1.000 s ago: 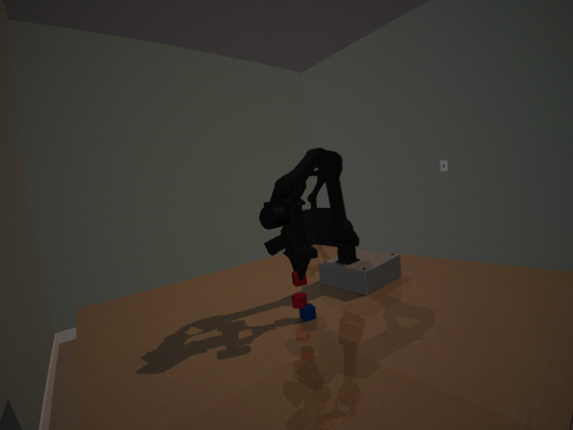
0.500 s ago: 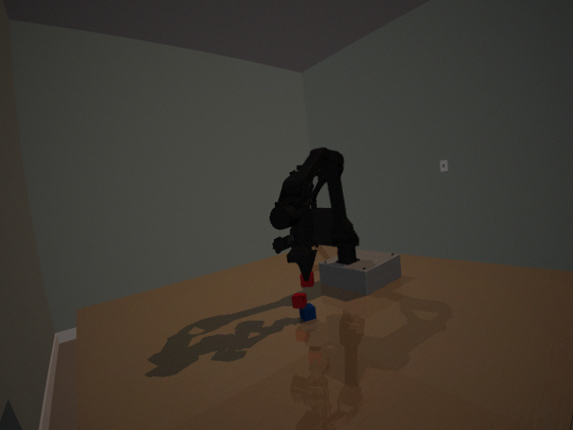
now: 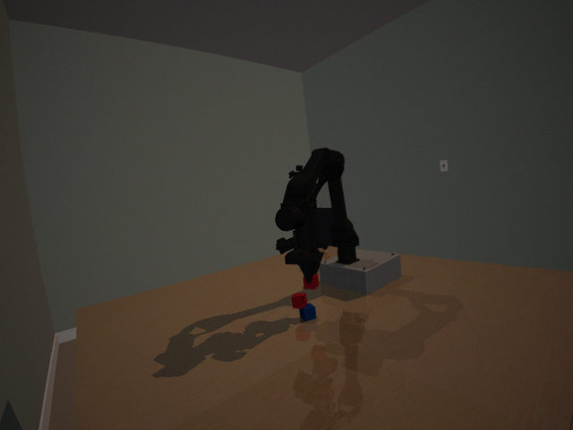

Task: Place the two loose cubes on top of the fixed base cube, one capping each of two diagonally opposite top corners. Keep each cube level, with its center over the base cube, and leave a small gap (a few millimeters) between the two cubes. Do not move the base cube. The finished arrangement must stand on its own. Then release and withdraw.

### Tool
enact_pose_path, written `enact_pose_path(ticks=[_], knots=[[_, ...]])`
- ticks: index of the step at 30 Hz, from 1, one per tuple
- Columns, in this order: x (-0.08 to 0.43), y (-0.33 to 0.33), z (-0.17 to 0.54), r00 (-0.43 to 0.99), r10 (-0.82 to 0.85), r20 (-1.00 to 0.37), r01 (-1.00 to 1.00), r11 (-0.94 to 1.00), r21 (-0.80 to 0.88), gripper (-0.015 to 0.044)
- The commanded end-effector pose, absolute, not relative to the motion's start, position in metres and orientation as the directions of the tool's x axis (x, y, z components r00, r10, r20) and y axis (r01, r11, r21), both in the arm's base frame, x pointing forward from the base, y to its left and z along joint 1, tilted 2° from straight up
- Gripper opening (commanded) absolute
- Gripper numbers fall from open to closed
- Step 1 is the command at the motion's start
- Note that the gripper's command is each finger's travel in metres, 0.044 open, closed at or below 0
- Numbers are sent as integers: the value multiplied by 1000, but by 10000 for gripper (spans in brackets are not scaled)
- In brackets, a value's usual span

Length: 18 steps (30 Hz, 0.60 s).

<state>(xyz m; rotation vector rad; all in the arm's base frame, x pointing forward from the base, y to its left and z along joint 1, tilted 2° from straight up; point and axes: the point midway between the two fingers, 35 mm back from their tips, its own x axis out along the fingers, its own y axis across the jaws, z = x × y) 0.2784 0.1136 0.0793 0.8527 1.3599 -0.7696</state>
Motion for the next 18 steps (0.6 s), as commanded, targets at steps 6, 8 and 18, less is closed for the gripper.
enact_pose_path(ticks=[6, 8, 18], knots=[[277, 113, 54, 61, 12, -998, 872, 485, 60, 105], [277, 113, 53, 61, 12, -998, 872, 485, 60, 105], [277, 113, 49, 61, 12, -998, 872, 486, 60, 105]])
